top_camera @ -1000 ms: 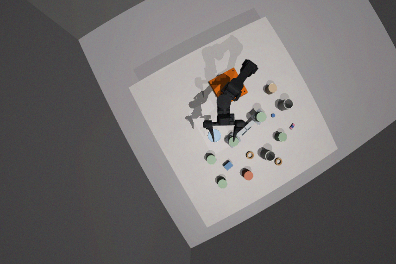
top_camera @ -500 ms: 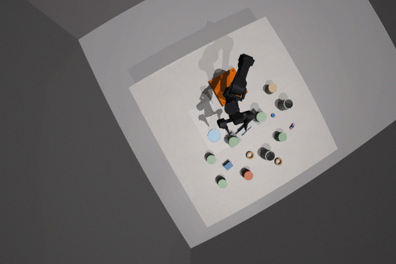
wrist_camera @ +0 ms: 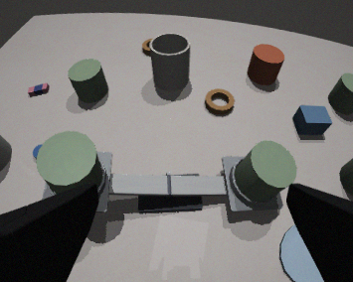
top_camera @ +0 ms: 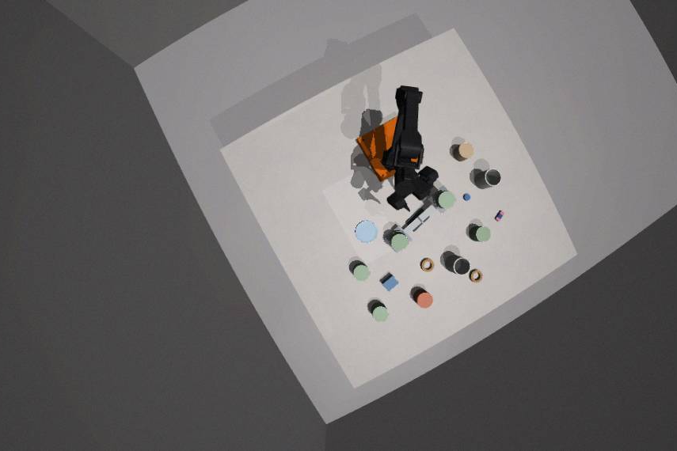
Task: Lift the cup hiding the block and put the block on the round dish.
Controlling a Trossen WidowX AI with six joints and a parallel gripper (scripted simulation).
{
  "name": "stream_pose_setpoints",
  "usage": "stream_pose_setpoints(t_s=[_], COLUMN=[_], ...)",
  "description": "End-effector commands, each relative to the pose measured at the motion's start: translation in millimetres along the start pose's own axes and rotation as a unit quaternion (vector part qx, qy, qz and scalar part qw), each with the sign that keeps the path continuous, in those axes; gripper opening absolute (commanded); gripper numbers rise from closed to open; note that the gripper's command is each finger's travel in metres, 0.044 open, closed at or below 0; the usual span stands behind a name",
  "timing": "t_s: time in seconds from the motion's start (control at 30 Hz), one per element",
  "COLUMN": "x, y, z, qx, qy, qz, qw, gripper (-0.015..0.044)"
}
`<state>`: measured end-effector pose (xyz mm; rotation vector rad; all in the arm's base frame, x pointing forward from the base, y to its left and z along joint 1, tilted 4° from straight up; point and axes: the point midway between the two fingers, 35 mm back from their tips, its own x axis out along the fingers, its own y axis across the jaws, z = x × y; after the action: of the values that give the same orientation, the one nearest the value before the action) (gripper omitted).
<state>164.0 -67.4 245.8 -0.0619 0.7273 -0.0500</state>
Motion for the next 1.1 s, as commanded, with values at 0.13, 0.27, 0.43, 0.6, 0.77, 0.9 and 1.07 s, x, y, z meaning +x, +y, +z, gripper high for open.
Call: stream_pose_setpoints(t_s=[0.13, 0.27, 0.43, 0.6, 0.77, 0.9, 1.07], x=[5, 10, 18, 28, 39, 49, 64], y=[14, 4, -10, -24, -36, -47, -60], z=[-16, -13, -9, -6, -1, 2, 5], qx=[-0.021, 0.030, 0.104, 0.177, 0.247, 0.303, 0.370], qy=[0.023, 0.047, 0.083, 0.117, 0.149, 0.174, 0.203], qz=[0.024, 0.020, 0.010, -0.005, -0.021, -0.039, -0.065], qw=[0.999, 0.998, 0.991, 0.977, 0.957, 0.936, 0.904], gripper=[0.0440, 0.0440, 0.0440, 0.0440, 0.0440, 0.0440, 0.0440])
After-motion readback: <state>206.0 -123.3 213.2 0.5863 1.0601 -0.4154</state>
